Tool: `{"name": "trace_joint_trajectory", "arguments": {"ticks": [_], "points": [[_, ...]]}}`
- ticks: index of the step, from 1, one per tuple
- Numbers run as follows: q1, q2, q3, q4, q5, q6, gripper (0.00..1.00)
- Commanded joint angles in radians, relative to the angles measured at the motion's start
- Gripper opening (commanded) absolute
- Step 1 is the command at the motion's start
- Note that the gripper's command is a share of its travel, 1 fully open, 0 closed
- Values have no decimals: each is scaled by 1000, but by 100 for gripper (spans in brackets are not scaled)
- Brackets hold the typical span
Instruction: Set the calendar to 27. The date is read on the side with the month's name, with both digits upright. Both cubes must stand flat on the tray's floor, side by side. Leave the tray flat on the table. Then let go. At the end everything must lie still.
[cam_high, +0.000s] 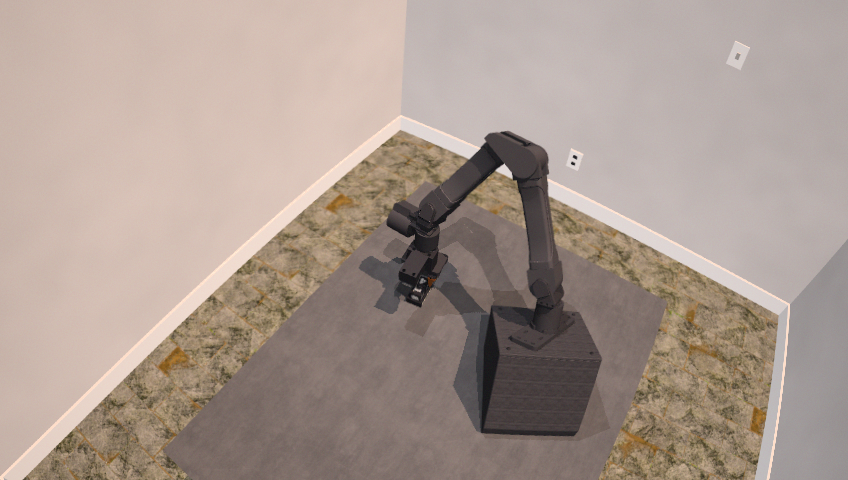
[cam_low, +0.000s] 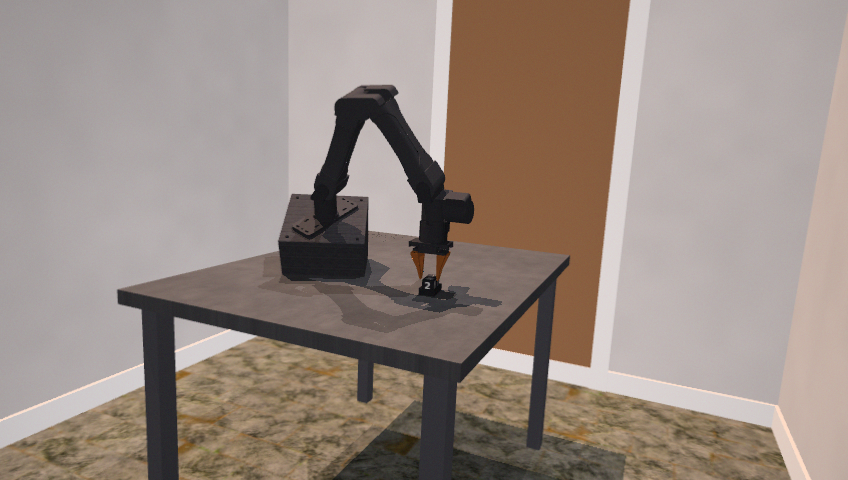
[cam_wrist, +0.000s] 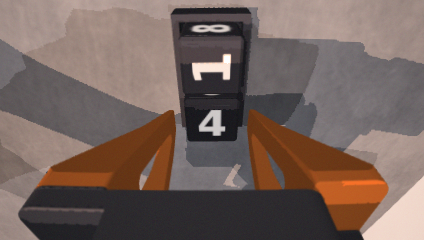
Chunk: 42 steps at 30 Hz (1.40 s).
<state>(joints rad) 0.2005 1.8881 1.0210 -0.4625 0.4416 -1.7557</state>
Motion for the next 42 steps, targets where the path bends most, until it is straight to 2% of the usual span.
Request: {"name": "trace_joint_trajectory", "arguments": {"ticks": [1,13,42], "points": [[2,3,-1,16,-6,-10,45],[-15,39,-7,67,-10,-28,45],[-16,41,-8,69,-10,-29,45]]}}
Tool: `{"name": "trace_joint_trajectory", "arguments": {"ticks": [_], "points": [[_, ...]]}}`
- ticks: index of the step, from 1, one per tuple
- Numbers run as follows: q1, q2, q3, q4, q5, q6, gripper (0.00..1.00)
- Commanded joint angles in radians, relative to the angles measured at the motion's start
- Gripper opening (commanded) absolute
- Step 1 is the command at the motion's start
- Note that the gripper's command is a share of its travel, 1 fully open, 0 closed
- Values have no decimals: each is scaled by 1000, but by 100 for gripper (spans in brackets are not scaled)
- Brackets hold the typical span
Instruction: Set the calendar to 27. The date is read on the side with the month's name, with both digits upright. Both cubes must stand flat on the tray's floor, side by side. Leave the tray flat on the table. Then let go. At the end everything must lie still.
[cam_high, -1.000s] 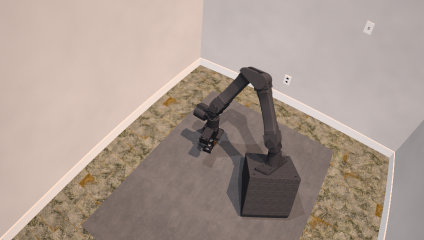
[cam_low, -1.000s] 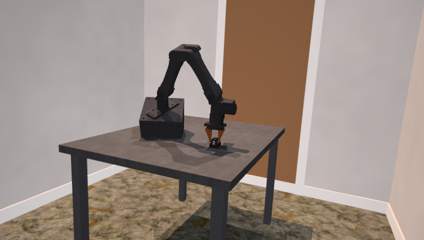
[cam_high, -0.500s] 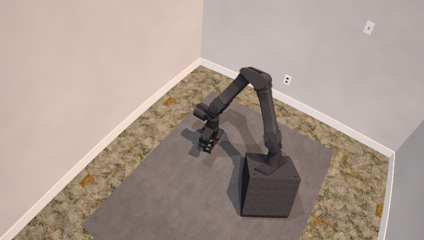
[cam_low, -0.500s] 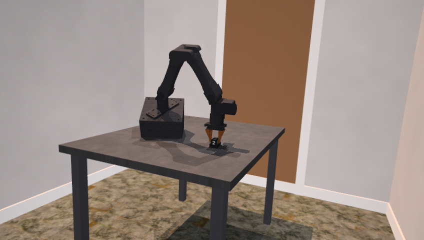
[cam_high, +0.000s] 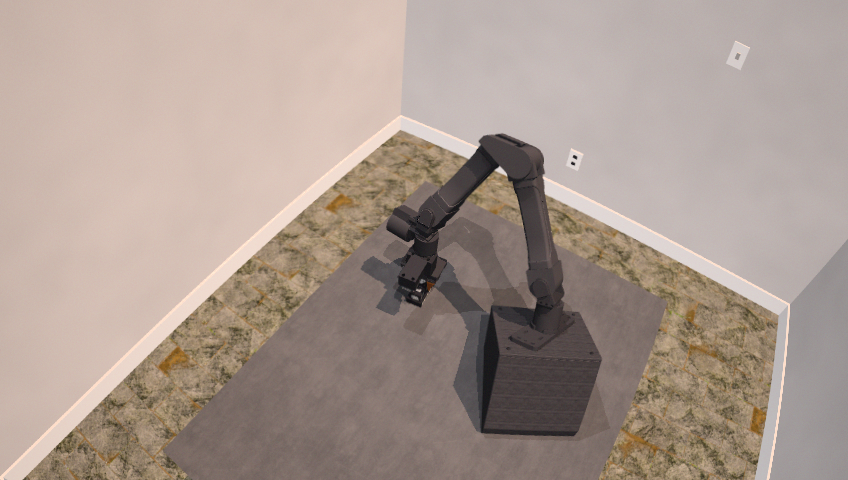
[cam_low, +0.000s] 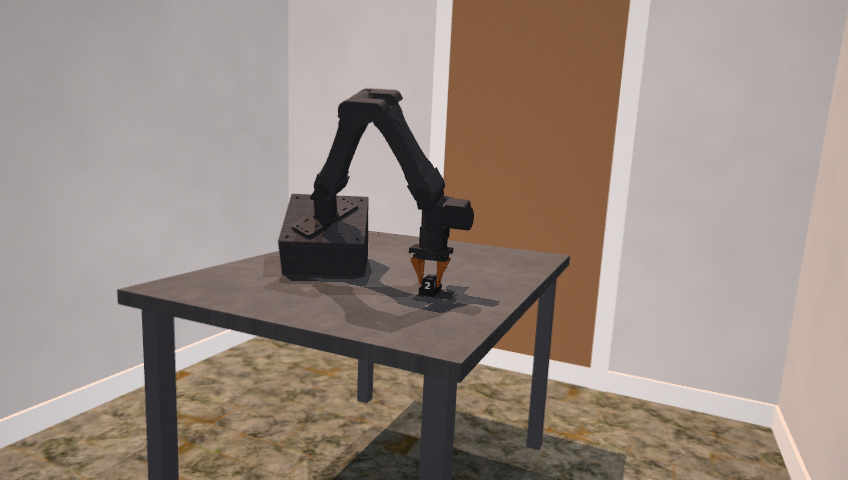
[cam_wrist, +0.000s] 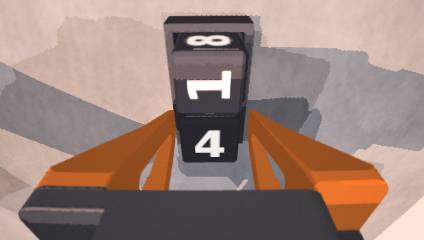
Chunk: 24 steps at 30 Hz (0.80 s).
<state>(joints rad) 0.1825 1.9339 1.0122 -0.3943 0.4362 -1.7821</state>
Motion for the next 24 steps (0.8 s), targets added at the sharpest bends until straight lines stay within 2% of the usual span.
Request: {"name": "trace_joint_trajectory", "arguments": {"ticks": [1,11,12,24], "points": [[2,-5,1,0,-5,-2,45],[2,-5,1,0,-5,-2,45],[2,-5,1,0,-5,-2,26],[2,-5,1,0,-5,-2,26]]}}
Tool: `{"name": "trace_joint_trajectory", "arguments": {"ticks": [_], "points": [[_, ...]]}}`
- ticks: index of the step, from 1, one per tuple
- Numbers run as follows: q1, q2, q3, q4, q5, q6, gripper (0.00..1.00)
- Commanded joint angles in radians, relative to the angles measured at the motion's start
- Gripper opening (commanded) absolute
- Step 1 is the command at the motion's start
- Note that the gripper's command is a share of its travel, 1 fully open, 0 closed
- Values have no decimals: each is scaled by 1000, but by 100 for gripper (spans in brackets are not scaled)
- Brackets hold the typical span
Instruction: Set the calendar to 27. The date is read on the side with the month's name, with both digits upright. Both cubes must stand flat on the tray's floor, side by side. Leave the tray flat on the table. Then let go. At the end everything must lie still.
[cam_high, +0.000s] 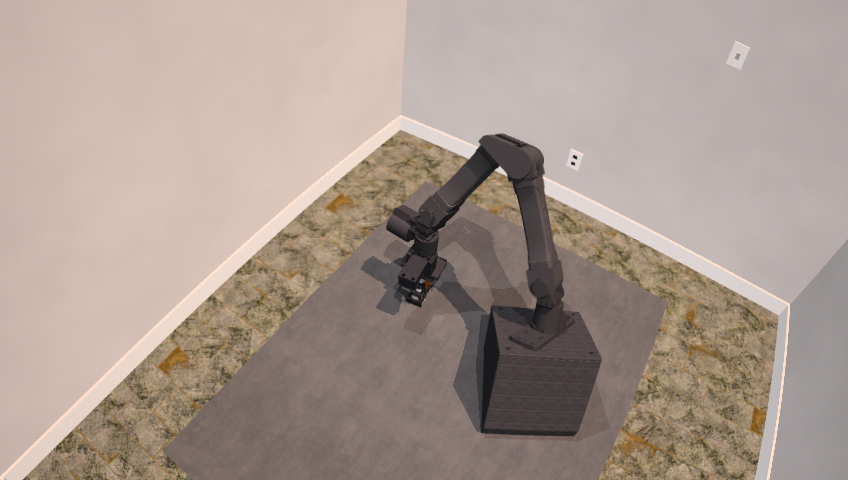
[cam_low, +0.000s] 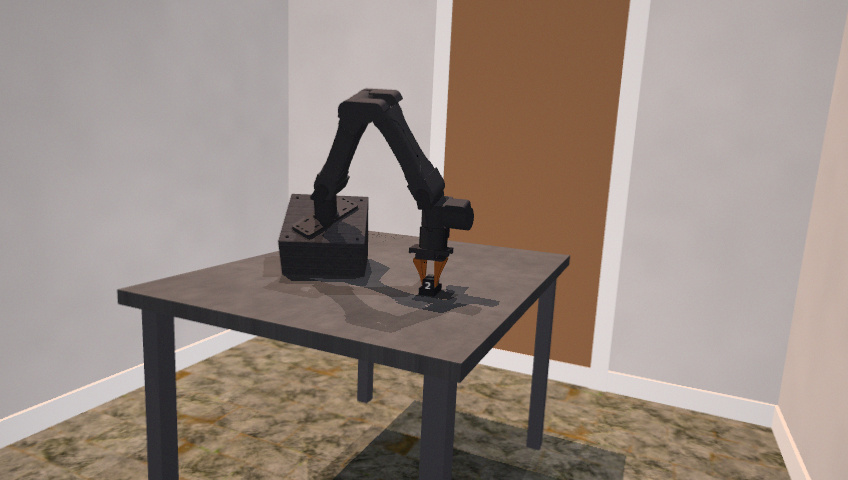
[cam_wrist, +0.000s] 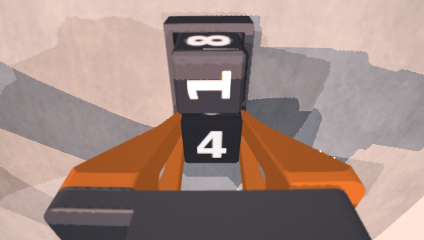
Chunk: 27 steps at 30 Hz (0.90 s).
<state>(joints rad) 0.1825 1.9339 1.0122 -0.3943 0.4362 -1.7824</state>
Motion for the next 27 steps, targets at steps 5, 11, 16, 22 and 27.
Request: {"name": "trace_joint_trajectory", "arguments": {"ticks": [5,11,16,22,27], "points": [[2,-5,1,0,-5,-2,26],[2,-5,1,0,-5,-2,26],[2,-5,1,0,-5,-2,26],[2,-5,1,0,-5,-2,26],[15,-33,6,-38,-2,12,26]]}}
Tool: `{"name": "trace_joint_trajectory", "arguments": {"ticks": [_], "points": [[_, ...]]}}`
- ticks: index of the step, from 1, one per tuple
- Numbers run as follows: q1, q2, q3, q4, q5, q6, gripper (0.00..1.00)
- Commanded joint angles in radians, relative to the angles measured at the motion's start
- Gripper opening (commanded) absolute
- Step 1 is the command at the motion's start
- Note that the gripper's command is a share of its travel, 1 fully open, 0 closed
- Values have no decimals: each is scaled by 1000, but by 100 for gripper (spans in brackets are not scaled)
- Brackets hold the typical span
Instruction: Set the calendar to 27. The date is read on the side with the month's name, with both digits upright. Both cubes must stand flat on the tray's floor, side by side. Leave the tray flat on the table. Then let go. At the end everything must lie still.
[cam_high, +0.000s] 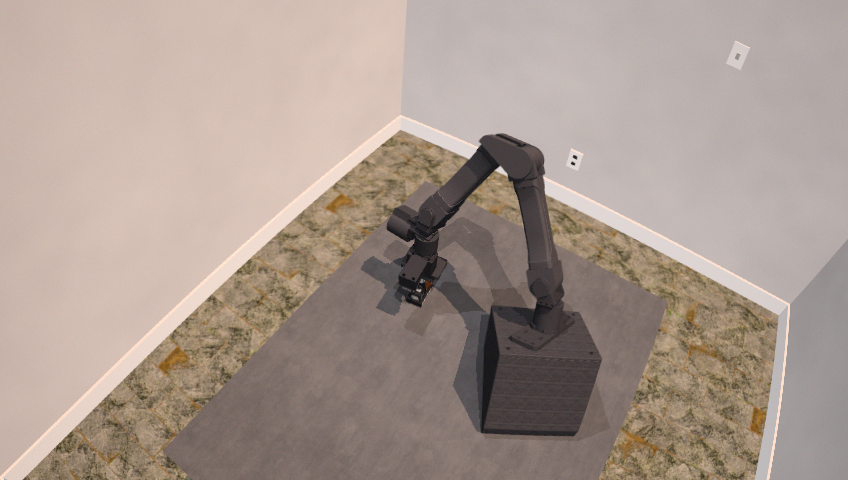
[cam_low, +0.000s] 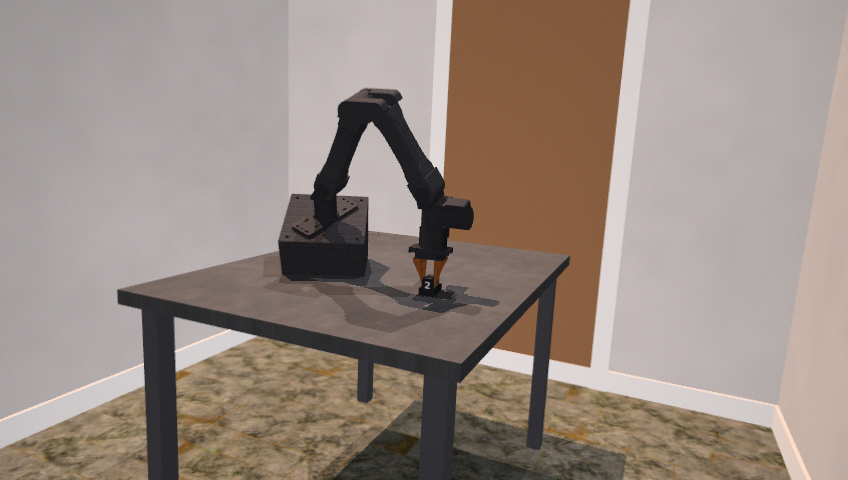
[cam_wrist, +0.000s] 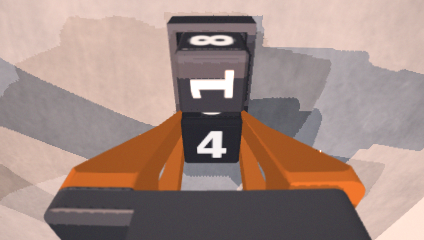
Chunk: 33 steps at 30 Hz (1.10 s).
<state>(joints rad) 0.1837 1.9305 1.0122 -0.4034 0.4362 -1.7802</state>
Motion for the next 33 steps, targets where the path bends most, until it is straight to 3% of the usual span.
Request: {"name": "trace_joint_trajectory", "arguments": {"ticks": [1,9,16,33], "points": [[21,-43,9,-48,0,16,26],[99,-178,71,-282,17,101,26],[133,-220,111,-379,24,138,26],[142,-222,118,-393,25,172,26]]}}
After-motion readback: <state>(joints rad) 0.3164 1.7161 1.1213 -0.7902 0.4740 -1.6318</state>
